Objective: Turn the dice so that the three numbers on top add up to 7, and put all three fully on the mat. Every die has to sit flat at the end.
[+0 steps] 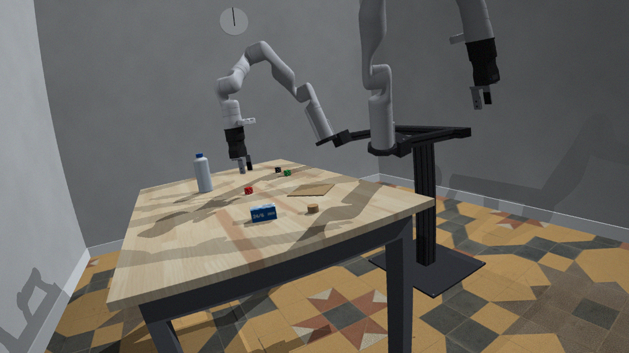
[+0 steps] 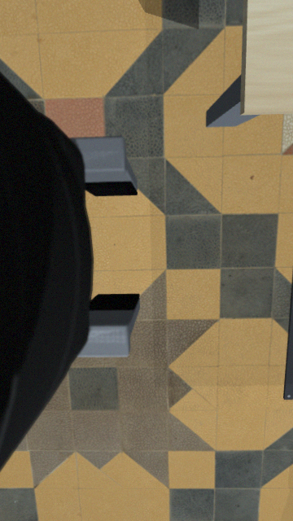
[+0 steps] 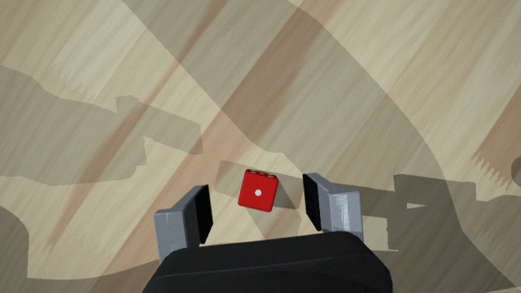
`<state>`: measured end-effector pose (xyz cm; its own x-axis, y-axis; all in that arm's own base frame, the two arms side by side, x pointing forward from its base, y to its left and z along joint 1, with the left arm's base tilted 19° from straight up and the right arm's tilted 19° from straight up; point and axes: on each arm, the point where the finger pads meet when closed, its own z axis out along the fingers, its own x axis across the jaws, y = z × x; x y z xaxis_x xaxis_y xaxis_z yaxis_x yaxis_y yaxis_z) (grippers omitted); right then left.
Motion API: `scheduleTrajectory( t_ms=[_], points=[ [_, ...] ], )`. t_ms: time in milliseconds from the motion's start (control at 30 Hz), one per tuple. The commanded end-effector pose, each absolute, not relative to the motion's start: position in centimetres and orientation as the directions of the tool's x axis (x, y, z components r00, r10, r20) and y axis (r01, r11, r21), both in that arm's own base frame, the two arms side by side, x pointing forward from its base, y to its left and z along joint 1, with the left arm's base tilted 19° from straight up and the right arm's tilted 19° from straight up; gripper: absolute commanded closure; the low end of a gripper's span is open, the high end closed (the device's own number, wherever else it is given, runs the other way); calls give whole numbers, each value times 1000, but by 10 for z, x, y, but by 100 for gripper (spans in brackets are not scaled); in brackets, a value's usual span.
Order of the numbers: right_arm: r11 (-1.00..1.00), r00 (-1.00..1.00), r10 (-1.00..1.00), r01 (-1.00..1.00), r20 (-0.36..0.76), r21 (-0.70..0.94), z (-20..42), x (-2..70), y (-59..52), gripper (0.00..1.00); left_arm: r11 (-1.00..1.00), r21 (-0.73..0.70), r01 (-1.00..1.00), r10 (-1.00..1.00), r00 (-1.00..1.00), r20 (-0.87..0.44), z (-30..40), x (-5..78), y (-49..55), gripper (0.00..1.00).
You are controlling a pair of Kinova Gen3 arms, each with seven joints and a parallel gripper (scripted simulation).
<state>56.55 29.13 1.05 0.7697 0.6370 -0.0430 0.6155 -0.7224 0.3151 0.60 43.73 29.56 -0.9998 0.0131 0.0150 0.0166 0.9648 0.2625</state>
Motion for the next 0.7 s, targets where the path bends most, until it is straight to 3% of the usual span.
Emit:
scheduleTrajectory(
  t_ms=[0,667],
  points=[
    [-765,810,586,559,-14,321,11,567,291,0,964,264,16,13,-1000,15,296,6,437,0],
    [-888,925,373,334,71,315,9,572,285,0,964,264,16,13,-1000,15,296,6,437,0]
  ],
)
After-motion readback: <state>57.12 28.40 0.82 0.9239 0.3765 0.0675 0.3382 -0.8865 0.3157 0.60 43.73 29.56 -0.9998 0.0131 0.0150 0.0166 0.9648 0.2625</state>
